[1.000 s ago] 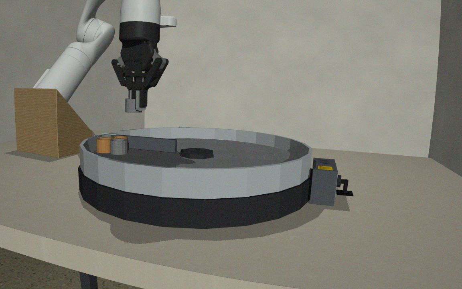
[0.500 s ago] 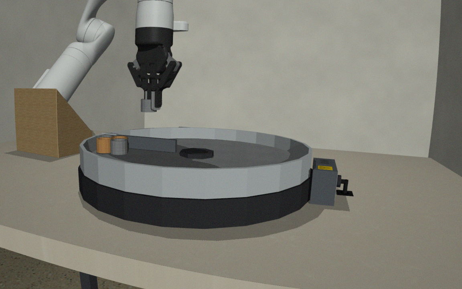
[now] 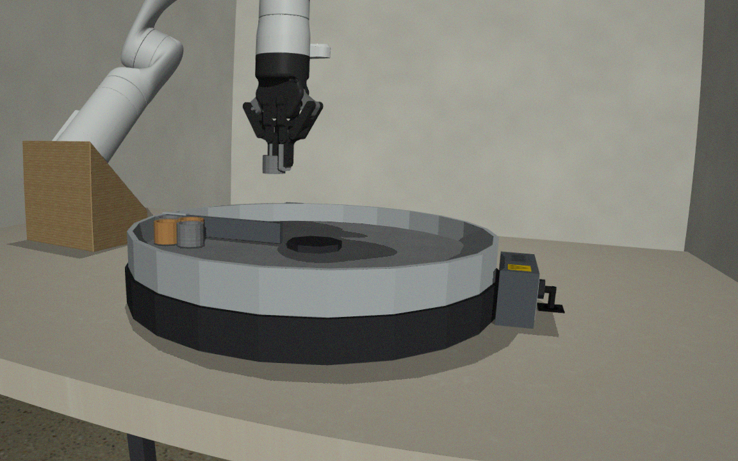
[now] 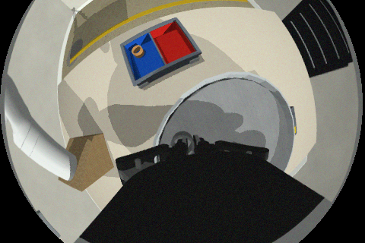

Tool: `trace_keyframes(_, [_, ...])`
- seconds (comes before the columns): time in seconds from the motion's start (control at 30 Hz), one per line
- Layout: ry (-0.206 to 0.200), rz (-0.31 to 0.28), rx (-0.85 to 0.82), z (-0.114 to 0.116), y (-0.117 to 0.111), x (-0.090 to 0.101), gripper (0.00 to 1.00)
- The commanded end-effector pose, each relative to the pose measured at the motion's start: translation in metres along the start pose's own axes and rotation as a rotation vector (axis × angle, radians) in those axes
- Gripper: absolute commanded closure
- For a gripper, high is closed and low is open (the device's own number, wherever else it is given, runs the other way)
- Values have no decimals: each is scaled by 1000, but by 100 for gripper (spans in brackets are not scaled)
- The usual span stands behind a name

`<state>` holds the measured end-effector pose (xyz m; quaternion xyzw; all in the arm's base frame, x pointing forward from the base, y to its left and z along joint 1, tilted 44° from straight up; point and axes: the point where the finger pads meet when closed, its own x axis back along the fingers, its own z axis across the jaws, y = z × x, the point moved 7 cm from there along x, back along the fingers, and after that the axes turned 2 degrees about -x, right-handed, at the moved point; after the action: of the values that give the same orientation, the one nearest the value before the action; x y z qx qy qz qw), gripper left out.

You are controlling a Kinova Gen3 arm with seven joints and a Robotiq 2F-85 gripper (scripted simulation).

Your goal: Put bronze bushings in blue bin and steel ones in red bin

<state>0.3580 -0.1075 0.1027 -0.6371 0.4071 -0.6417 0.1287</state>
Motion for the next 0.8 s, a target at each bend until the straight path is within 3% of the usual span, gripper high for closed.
trace_keyframes(0.0, [1, -15, 24, -6, -33, 3, 100])
trace_keyframes(0.1, [1, -15, 24, -6, -33, 3, 100])
trace_keyframes(0.27, [1, -16, 24, -18, -90, 2, 100])
trace_keyframes(0.43, [1, -16, 24, -18, -90, 2, 100])
trace_keyframes(0.6, [1, -16, 24, -30, -147, 2, 100])
trace_keyframes(0.7, [1, -16, 24, -30, -147, 2, 100])
trace_keyframes(0.77, [1, -16, 24, -34, -169, 1, 100])
